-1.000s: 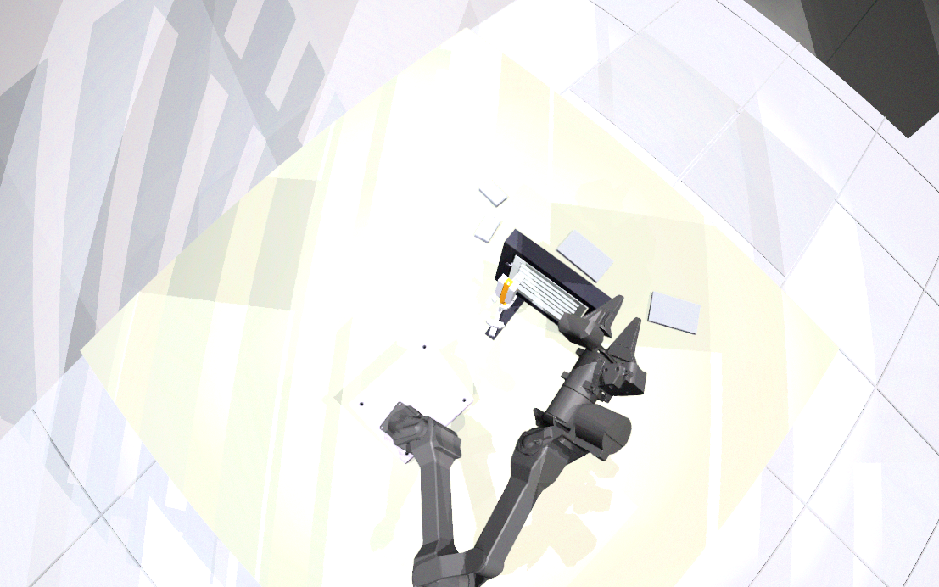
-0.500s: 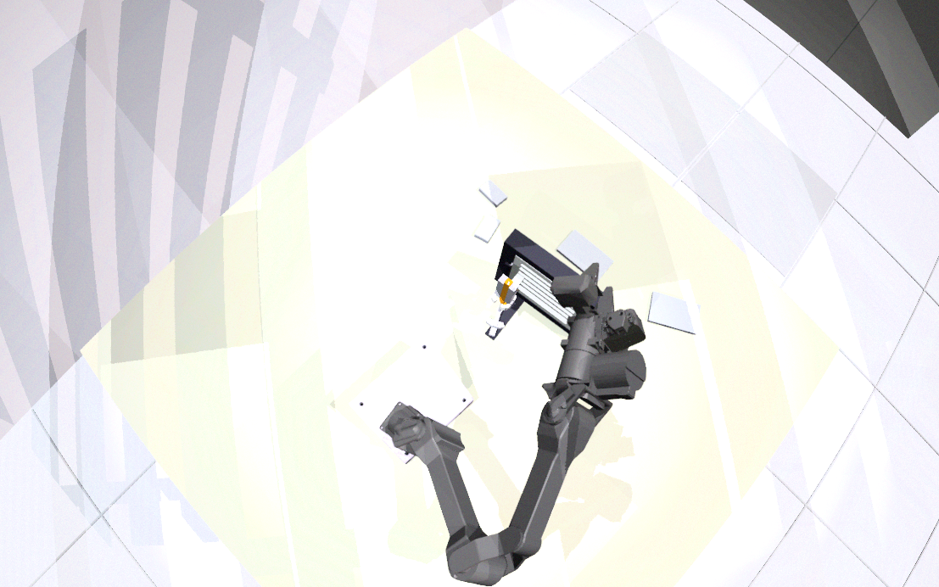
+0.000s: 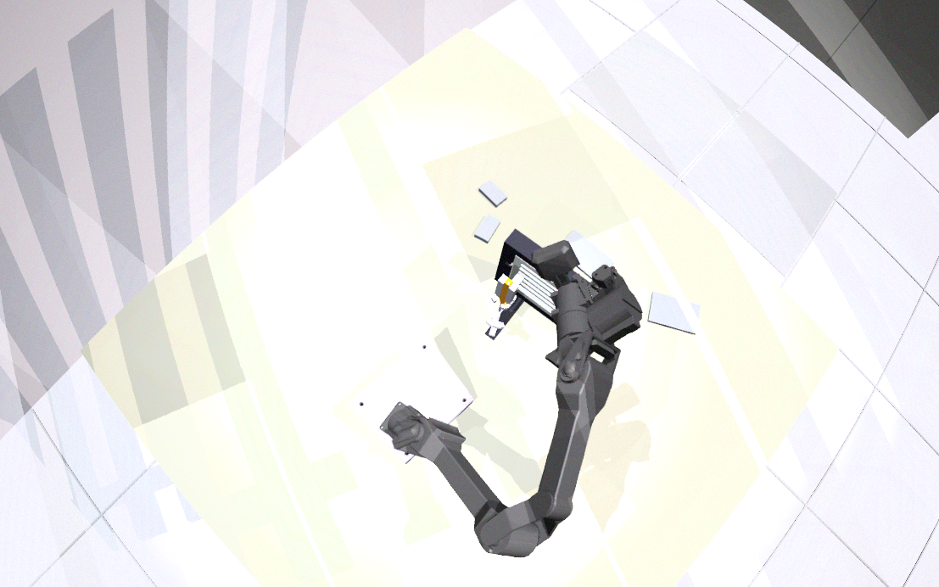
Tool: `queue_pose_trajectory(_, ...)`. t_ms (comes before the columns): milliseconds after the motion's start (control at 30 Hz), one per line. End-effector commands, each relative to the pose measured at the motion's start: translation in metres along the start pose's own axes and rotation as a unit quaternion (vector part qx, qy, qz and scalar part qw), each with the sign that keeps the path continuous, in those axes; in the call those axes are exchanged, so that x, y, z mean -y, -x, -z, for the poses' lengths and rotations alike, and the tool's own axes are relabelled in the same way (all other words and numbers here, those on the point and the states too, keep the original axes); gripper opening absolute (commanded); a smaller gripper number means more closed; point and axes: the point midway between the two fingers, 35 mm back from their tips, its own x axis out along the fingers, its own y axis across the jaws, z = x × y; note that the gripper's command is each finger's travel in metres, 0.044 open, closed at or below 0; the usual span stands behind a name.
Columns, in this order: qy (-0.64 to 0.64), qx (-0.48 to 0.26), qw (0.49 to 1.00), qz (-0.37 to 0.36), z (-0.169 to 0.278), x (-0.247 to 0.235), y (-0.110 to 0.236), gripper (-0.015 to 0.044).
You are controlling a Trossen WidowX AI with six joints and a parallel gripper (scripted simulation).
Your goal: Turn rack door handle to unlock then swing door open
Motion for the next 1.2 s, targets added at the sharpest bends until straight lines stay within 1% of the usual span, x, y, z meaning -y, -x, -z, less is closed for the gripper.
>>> queue_pose_trajectory(0, 0.003, -0.048, 0.998, 0.028, 0.01, -0.005, -0.01, 0.0289)
queue_pose_trajectory(267, 0.021, -0.13, 0.988, 0.082, 0.033, -0.009, -0.025, 0.0289)
queue_pose_trajectory(567, 0.052, -0.21, 0.965, 0.15, 0.058, -0.011, -0.036, 0.0289)
queue_pose_trajectory(867, 0.094, -0.276, 0.931, 0.222, 0.079, -0.013, -0.041, 0.0289)
queue_pose_trajectory(1167, 0.145, -0.326, 0.887, 0.294, 0.094, -0.014, -0.042, 0.0289)
